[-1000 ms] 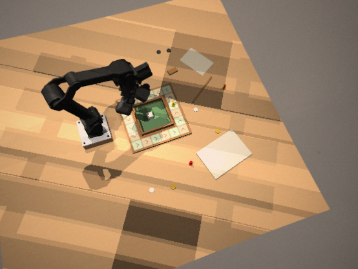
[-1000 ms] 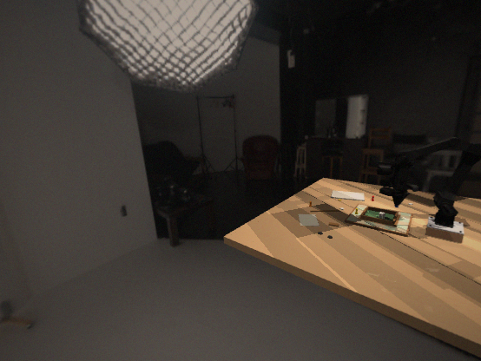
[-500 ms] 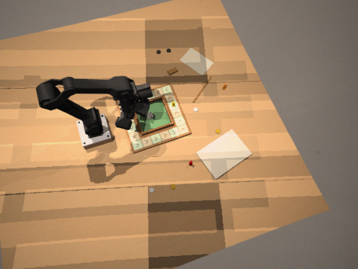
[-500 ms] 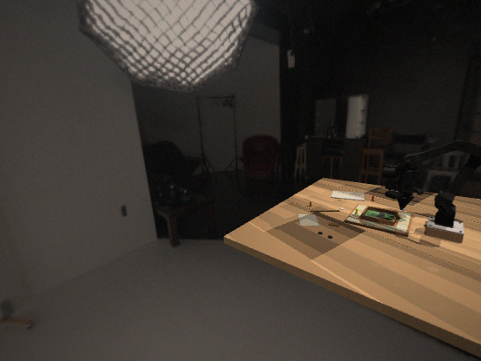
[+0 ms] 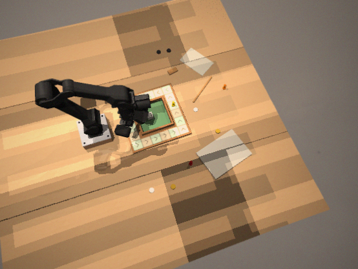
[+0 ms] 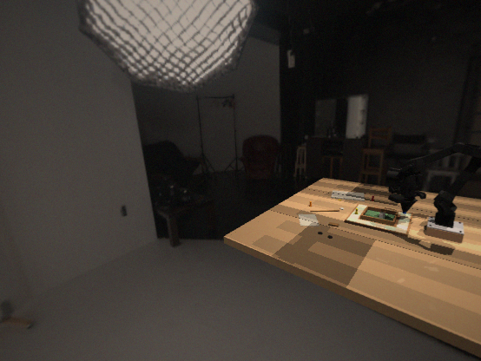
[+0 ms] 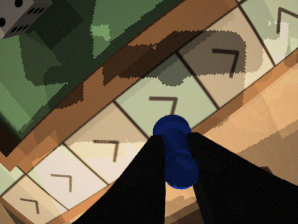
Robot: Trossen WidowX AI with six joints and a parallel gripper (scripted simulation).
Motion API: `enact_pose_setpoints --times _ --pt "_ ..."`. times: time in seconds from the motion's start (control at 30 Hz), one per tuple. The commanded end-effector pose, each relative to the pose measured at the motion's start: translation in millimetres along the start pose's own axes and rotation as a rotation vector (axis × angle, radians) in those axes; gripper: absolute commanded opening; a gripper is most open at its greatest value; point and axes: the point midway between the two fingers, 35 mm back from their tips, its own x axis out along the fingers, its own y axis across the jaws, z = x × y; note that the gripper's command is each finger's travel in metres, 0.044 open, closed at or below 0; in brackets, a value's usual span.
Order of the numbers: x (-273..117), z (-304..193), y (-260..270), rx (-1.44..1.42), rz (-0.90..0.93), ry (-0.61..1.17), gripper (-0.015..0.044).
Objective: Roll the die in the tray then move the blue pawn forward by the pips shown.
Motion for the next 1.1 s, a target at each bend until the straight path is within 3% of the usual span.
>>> enact_pose_setpoints --times 0.0,0.67,1.0,1.07 --pt "19 -2 -2 -0.005 -0.006 0.009 0.0000" --pt "43 -3 -2 -0.005 -0.006 0.009 0.0000" --pt "35 -1 -1 0.000 -0.002 0.004 0.0263" --pt "19 0 -1 -0.002 -0.003 0.006 0.0315"
